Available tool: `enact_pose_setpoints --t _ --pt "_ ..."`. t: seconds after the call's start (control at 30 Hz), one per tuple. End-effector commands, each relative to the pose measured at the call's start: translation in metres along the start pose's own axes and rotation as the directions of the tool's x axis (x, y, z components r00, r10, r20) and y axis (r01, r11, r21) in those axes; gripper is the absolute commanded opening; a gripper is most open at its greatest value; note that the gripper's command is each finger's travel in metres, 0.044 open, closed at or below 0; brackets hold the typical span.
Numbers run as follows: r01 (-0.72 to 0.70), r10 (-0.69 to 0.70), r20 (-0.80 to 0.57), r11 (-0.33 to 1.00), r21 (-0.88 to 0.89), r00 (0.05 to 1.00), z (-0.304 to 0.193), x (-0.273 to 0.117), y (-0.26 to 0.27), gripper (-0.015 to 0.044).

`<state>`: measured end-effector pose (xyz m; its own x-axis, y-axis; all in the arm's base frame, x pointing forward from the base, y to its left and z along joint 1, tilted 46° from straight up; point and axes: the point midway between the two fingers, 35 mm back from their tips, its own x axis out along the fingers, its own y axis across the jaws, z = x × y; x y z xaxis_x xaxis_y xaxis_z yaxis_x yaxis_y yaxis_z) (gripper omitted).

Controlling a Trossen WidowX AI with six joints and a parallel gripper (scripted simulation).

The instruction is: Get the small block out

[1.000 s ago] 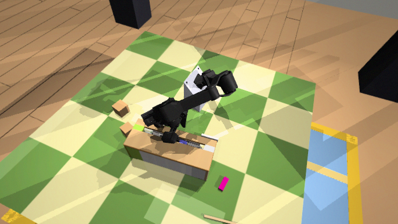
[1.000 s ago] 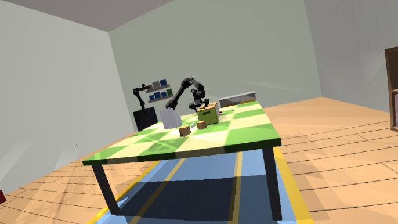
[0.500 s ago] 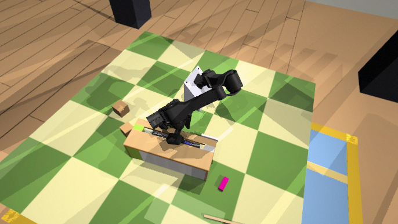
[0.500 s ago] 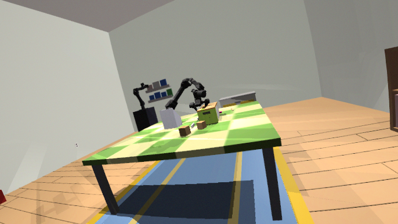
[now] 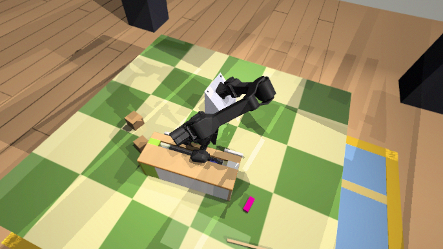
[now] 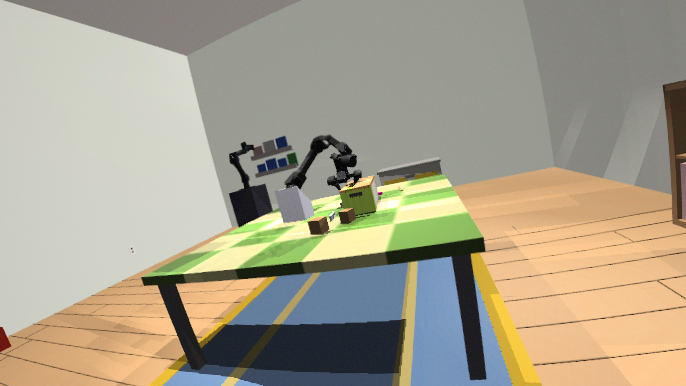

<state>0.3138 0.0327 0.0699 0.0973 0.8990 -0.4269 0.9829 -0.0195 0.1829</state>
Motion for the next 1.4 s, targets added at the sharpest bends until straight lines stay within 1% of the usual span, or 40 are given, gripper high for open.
enact_pose_setpoints --t 0.0,1.37 --pt "0.002 -0.002 -0.006 1.000 0.004 1.000 -0.007 0.004 -0.001 0.0400" --pt "0.001 -0.001 -0.007 1.000 0.005 1.000 -0.058 0.019 0.000 0.0400"
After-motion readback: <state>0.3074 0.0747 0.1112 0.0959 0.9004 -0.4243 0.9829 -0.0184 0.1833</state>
